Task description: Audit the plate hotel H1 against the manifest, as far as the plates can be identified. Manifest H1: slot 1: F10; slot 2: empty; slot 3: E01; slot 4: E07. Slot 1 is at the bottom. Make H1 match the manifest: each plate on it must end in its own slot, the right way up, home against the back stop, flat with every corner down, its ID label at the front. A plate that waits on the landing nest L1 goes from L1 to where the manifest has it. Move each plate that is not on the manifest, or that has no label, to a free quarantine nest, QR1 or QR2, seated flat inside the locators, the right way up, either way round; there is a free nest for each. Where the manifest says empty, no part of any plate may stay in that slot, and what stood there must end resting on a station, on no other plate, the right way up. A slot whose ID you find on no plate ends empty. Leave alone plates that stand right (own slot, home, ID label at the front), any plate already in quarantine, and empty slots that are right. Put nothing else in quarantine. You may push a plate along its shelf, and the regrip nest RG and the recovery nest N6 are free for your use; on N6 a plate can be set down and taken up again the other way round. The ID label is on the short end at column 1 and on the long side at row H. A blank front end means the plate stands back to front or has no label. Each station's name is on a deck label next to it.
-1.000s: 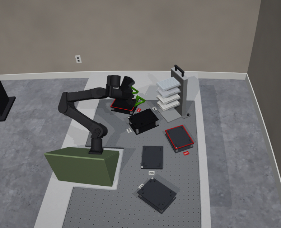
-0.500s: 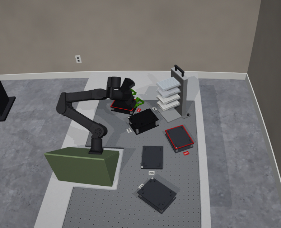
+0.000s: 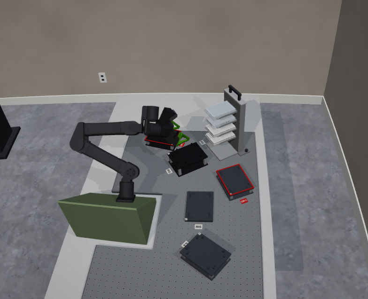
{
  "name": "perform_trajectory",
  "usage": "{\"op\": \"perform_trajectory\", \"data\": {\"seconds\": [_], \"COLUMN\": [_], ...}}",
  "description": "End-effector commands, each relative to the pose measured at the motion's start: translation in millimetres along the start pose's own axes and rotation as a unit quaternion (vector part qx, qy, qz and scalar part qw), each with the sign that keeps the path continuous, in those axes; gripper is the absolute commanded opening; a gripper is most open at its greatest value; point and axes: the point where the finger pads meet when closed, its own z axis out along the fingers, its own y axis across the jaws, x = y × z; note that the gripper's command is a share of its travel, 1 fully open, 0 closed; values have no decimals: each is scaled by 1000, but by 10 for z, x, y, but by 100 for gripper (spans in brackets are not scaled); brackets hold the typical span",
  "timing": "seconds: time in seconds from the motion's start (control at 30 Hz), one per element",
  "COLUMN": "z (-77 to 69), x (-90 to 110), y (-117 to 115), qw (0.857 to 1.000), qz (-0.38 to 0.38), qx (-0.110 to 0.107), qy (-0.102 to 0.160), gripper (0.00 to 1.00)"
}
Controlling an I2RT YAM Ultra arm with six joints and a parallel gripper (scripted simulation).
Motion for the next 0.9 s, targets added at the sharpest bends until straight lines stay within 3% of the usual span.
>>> {"op": "perform_trajectory", "data": {"seconds": [0.0,0.87], "z": [11,283], "x": [-79,-248], "y": [-13,-16], "qw": [1000,1000], "qz": [-4,-4], "qx": [8,8], "qy": [-14,-15], "gripper": [100,100]}}
